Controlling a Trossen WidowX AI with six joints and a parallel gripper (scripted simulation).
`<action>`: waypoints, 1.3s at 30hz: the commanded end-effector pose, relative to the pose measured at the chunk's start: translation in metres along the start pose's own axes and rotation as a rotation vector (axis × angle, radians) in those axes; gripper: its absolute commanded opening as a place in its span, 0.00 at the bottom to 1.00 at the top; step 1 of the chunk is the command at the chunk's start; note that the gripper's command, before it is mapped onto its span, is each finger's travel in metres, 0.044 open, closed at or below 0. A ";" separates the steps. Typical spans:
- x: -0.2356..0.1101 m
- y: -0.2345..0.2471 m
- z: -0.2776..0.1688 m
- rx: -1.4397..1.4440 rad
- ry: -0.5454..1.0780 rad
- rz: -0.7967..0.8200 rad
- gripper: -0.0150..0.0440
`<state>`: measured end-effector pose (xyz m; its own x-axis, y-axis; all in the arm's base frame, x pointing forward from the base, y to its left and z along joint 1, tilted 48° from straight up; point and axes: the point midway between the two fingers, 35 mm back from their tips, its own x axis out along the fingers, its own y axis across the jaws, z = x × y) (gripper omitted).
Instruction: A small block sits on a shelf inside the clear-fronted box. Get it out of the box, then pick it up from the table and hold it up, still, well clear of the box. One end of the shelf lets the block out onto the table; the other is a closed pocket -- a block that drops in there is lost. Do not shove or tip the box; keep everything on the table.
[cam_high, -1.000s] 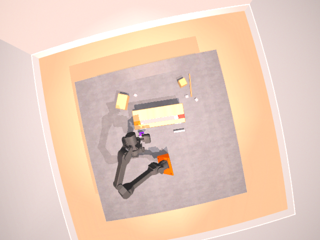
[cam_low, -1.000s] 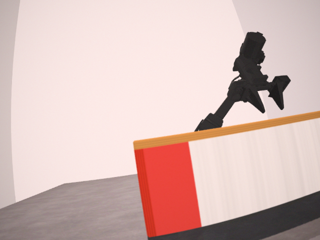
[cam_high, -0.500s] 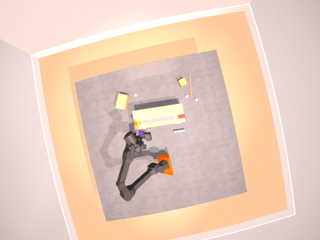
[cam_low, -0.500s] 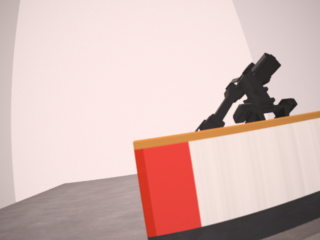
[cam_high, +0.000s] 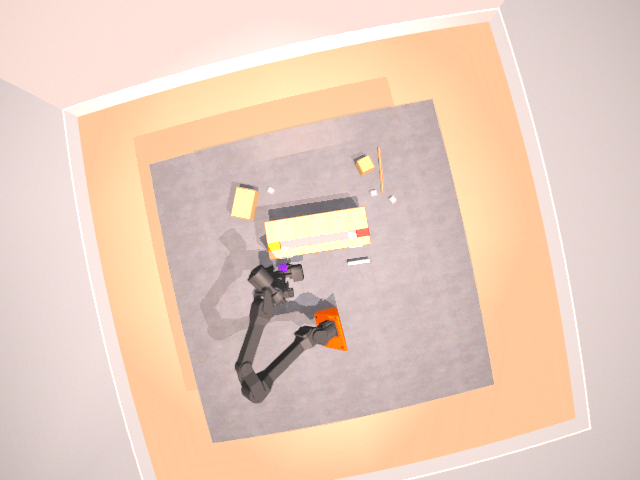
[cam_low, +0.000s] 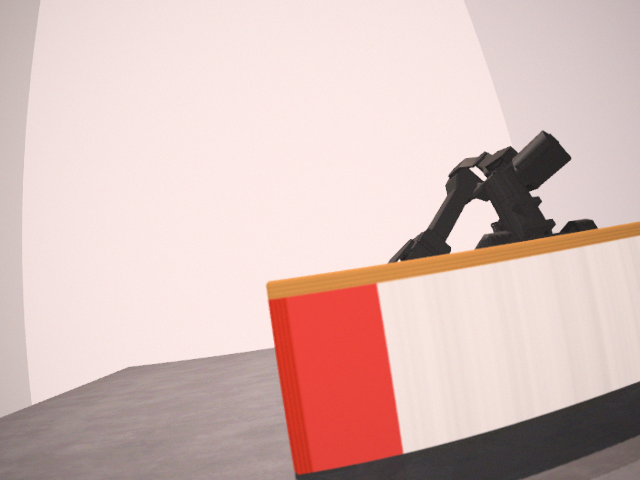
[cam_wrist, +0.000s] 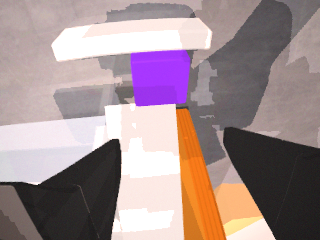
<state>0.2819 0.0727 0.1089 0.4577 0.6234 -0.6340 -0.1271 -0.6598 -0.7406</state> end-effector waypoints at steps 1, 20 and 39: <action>0.008 0.001 0.004 0.005 -0.004 0.003 0.74; 0.035 0.003 0.018 0.005 -0.004 0.002 0.74; 0.046 0.003 0.025 0.006 -0.002 -0.002 0.37</action>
<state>0.2804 0.1095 0.0724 0.4558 0.6265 -0.6323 -0.1285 -0.6566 -0.7432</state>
